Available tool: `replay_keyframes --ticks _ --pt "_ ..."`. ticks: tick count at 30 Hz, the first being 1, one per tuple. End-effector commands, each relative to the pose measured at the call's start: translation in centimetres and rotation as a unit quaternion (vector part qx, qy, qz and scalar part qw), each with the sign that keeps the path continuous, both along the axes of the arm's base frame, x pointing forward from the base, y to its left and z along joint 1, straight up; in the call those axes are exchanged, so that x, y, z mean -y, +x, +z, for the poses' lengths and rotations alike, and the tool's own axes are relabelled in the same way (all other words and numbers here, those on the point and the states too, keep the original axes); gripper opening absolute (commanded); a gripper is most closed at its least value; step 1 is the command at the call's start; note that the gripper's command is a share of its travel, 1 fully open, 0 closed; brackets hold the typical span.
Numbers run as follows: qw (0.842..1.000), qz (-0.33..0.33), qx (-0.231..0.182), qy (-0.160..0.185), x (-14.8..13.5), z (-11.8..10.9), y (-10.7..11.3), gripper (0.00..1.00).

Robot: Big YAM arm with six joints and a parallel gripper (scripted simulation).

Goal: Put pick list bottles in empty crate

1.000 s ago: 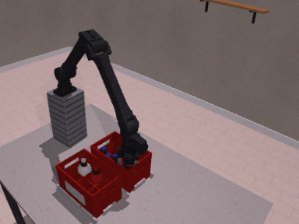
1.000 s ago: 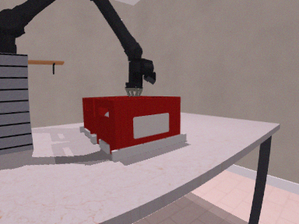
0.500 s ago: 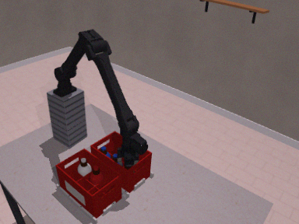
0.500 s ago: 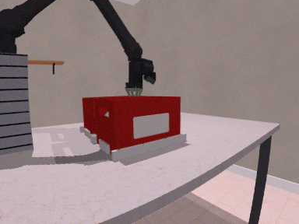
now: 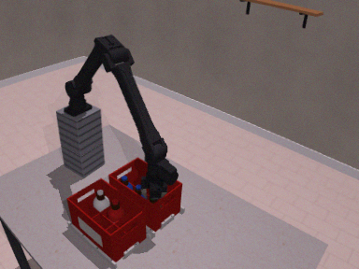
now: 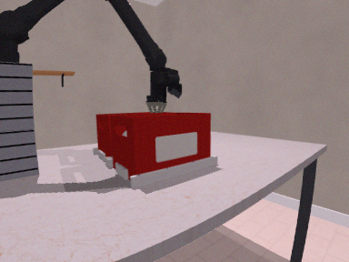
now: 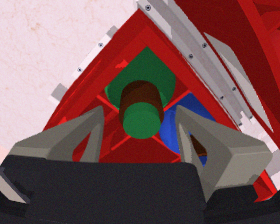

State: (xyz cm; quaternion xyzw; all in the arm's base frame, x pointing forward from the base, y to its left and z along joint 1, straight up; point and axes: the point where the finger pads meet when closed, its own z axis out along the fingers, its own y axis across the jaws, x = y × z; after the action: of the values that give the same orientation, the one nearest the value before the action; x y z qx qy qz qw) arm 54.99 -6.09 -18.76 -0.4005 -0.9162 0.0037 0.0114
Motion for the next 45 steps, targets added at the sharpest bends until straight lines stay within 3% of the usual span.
replay_keyframes --ticks 1,9,13,15,16,17,28,32,33,35,39,43,45 --pt "0.999 -0.002 0.047 -0.003 -0.5 4.3 4.4 0.61" --pt "0.999 -0.007 0.047 -0.003 0.1 6.5 4.3 0.61" --pt "0.999 -0.007 0.036 -0.002 -0.1 6.9 3.1 0.61" --pt "0.999 -0.007 0.036 -0.002 -0.1 6.9 3.1 0.61" --pt "1.0 -0.007 0.022 -0.001 -0.1 5.7 2.2 0.61" --pt "1.0 -0.007 0.031 -0.002 -0.1 7.0 2.5 0.61" --pt "0.999 -0.007 0.034 -0.002 -0.1 10.3 2.7 0.61" --pt "1.0 -0.007 0.025 -0.001 -0.1 10.0 1.7 0.61" --pt "1.0 -0.008 0.029 -0.002 0.1 9.4 2.9 0.61" --pt "1.0 -0.008 0.009 0.0 -0.1 7.6 0.8 0.61" --pt "0.999 -0.009 0.039 -0.003 0.3 9.4 2.8 0.61" --pt "0.999 -0.01 0.035 -0.002 0.3 9.7 1.7 0.61" --pt "0.999 -0.011 0.043 -0.003 0.5 10.3 2.4 0.61"
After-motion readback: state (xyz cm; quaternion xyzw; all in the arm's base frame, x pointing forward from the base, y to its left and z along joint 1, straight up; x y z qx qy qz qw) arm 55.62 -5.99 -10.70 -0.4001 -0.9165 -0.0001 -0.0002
